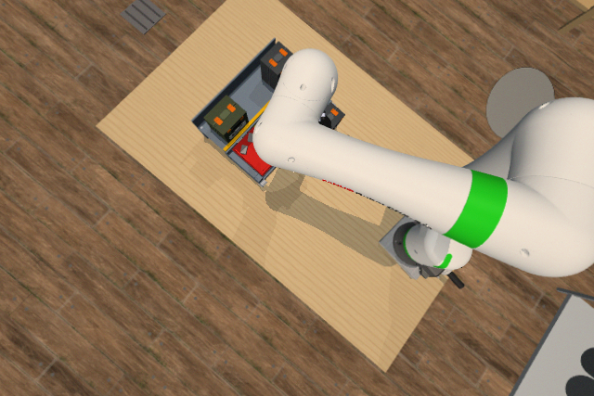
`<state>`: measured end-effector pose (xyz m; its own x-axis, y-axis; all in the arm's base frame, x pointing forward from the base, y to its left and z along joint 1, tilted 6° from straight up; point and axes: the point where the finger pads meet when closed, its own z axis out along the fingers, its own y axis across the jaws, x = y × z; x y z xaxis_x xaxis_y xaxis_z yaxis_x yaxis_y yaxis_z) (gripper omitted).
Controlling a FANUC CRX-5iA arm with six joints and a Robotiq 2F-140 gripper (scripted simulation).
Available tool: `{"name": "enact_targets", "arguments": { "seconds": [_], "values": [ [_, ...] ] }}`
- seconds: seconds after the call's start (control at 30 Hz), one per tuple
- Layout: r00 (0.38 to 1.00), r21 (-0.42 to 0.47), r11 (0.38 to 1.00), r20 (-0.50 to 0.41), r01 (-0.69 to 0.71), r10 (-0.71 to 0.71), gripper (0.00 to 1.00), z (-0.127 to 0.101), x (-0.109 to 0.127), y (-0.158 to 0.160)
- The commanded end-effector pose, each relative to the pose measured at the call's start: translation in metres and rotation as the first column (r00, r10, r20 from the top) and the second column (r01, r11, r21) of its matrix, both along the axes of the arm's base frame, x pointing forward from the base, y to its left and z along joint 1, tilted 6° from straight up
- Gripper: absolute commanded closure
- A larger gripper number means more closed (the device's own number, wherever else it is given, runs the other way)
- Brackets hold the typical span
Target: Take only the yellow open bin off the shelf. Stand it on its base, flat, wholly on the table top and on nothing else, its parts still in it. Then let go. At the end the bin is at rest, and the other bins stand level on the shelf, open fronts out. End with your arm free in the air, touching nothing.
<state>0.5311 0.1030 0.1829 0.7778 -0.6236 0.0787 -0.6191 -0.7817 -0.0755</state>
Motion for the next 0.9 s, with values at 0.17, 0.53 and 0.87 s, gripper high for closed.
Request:
{"name": "enact_targets", "arguments": {
  "seconds": [0.17, 0.53, 0.87],
  "values": [
    [0.989, 0.012, 0.989, 0.000, 0.145, -0.145, 0.00, 0.0002, 0.0001, 0.0001],
    [0.920, 0.039, 0.919, -0.009, 0.393, -0.393, 0.00, 0.0002, 0.0001, 0.0001],
    [0.920, 0.039, 0.919, -0.009, 0.393, -0.393, 0.00, 0.0002, 0.0001, 0.0001]
  ]
}}
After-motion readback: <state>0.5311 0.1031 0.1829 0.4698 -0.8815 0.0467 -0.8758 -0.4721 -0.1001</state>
